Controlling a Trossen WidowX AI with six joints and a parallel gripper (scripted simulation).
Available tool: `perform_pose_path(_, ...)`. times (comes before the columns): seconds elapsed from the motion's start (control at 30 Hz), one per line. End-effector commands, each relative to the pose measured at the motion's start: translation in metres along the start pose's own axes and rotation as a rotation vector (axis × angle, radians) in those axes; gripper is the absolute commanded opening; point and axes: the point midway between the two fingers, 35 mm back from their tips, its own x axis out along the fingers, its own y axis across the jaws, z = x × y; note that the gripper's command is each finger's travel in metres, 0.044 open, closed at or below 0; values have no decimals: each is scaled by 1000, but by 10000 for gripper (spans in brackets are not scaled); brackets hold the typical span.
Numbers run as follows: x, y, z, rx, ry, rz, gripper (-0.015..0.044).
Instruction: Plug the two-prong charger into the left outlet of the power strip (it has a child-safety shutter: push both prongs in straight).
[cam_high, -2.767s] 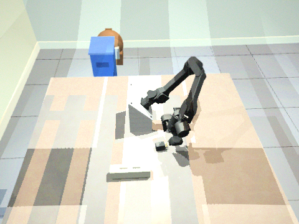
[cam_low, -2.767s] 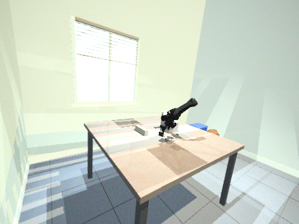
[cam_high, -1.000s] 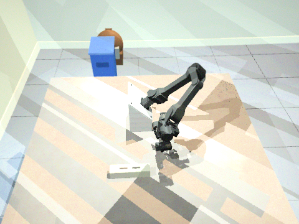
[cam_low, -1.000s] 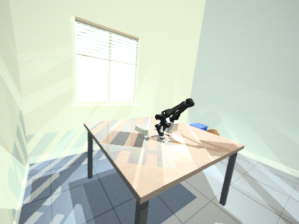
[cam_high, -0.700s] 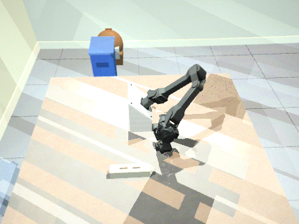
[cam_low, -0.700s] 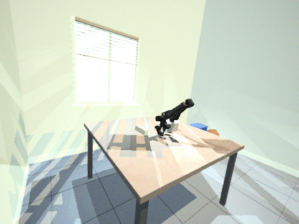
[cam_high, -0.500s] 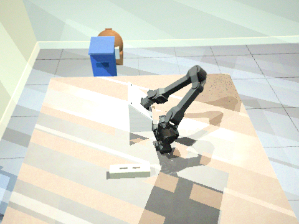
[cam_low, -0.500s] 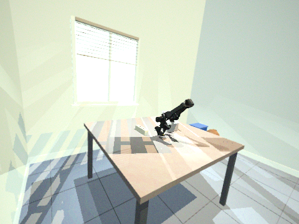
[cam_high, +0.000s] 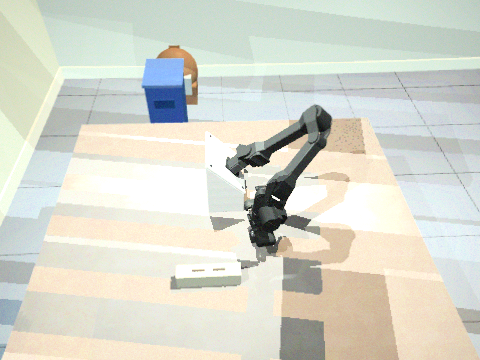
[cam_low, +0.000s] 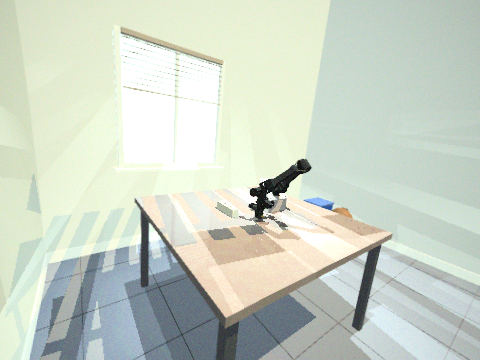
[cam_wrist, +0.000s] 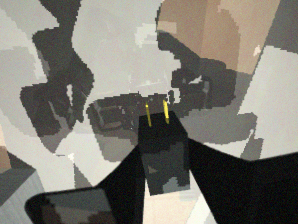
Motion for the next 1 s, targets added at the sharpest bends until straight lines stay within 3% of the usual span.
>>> perform_pose_path(0.0,0,0,0,-2,0,-1,125)
perform_pose_path(0.1,0,0,0,-2,0,-1,105)
perform_pose_path(0.23,-5,-1,-1,-1,2,0,0)
perform_pose_path(0.73,-52,1,-9,5,7,3,0)
perform_pose_path(0.97,-53,0,-13,67,5,6,0)
